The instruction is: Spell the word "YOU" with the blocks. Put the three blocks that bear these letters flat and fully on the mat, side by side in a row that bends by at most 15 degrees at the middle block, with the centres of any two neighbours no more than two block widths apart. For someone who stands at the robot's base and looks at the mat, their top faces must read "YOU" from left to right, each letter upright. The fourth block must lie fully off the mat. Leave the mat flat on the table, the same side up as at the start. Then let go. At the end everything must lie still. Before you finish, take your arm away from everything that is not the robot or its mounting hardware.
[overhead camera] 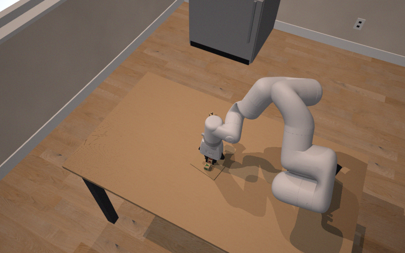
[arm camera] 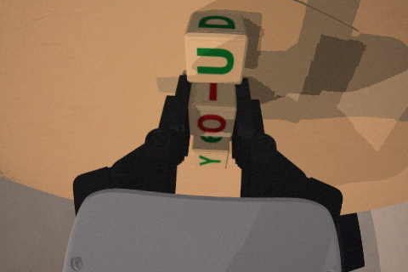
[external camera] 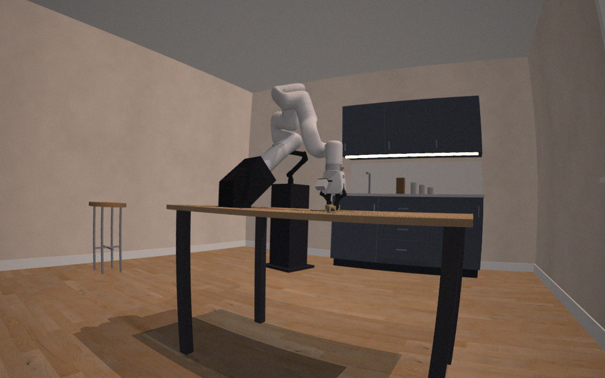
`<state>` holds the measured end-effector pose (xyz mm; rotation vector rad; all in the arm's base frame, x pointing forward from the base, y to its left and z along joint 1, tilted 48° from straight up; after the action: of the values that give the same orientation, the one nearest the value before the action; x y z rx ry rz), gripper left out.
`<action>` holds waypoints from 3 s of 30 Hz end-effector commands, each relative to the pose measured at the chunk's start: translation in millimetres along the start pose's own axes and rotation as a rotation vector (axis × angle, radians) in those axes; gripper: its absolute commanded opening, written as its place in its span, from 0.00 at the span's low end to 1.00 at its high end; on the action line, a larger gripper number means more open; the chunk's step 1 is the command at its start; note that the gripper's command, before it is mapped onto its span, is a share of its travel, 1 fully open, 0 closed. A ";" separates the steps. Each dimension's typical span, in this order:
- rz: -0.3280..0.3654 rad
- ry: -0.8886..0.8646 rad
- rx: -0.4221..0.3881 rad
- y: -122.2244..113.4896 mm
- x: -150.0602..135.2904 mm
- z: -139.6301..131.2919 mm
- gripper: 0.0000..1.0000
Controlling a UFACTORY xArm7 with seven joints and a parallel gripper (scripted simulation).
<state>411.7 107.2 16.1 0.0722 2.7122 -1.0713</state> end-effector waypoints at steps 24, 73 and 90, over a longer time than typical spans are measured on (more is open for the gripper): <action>0.003 0.000 0.002 -0.9 -1.0 0.6 0.42; 0.003 0.000 0.002 -90.9 -0.8 0.5 1.00; 0.003 0.000 0.002 -95.7 -0.8 0.5 1.00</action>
<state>399.7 40.8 77.0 0.0709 2.7124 -1.0709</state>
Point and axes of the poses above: the point where the finger pads meet when closed, its own y axis out along the fingers, its own x axis across the jaws, z = x × y, the point moved 5 cm from there along -y, back along the fingers, and after that the axes turned 1 degree about y, right-handed, at the moved point
